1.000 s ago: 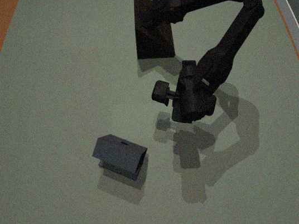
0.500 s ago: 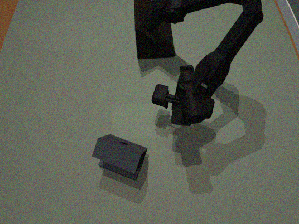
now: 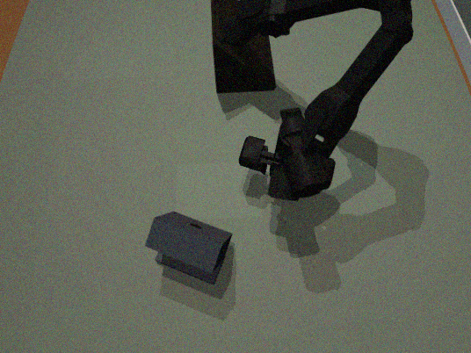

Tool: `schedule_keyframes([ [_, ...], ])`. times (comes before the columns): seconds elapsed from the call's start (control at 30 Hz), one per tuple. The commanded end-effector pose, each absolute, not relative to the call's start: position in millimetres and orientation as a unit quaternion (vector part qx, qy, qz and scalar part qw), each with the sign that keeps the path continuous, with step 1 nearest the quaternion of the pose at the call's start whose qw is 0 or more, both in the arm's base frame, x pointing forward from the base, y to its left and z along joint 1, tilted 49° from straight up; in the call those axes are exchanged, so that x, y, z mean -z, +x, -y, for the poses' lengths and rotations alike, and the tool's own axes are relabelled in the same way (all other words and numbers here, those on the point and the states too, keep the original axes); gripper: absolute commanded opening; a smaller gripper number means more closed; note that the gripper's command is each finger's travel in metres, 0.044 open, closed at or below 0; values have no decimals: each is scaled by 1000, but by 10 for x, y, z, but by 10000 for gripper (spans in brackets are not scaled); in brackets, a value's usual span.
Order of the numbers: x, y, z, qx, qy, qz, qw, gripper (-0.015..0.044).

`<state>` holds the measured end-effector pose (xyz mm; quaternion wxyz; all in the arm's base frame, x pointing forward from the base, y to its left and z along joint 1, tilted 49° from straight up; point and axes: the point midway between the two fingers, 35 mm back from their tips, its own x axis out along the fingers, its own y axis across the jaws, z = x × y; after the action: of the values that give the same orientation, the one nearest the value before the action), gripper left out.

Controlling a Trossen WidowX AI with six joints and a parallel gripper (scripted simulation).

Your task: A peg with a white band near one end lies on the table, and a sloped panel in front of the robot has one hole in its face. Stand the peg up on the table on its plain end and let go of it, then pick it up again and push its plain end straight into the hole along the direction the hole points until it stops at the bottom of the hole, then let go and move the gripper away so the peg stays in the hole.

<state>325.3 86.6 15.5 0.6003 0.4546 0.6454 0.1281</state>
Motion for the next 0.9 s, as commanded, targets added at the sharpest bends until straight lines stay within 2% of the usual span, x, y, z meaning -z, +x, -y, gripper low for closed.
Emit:
schedule_keyframes([
  [0.0, -133, 3240, -886, -127, 455, -648, 598, 309],
  [0.27, -133, 3240, -886, -127, 455, -648, 598, 110],
  [0.57, -133, 3240, -886, -127, 455, -648, 598, 110],
  [0.87, -133, 3240, -886, -127, 455, -648, 598, 50],
])
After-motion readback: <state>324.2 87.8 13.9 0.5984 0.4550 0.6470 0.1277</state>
